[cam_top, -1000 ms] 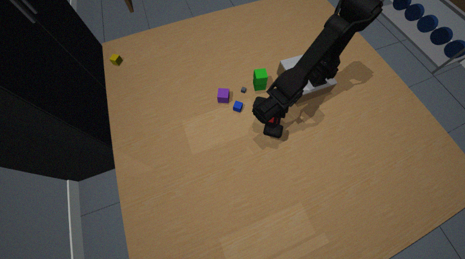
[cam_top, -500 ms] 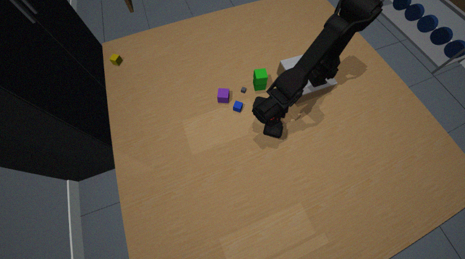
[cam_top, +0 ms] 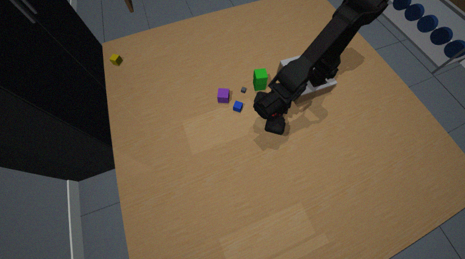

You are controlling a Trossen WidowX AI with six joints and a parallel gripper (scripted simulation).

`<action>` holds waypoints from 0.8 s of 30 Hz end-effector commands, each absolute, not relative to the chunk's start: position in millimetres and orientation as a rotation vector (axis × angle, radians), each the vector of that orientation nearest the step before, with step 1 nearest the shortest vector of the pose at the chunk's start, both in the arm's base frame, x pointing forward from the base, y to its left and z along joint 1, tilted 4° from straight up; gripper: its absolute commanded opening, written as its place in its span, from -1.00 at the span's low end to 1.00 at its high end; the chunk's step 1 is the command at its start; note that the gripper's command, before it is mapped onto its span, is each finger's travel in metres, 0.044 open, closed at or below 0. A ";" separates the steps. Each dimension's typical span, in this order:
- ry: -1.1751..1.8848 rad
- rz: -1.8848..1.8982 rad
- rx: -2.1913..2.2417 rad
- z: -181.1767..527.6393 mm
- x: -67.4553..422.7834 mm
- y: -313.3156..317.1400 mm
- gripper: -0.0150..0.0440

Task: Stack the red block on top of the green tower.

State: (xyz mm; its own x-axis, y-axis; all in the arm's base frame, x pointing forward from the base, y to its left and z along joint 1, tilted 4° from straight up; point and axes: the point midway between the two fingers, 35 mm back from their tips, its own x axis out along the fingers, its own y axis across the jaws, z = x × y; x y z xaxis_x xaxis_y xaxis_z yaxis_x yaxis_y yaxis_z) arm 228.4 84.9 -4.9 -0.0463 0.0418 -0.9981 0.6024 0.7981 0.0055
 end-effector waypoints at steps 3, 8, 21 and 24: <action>1.558 -0.484 0.532 26.5 231.8 84.1 -0.49; 1.558 -0.484 0.532 48.9 232.7 83.1 -0.49; 1.558 -0.484 0.531 81.0 233.7 81.7 -0.49; 1.559 -0.485 0.533 80.1 232.8 82.0 -0.49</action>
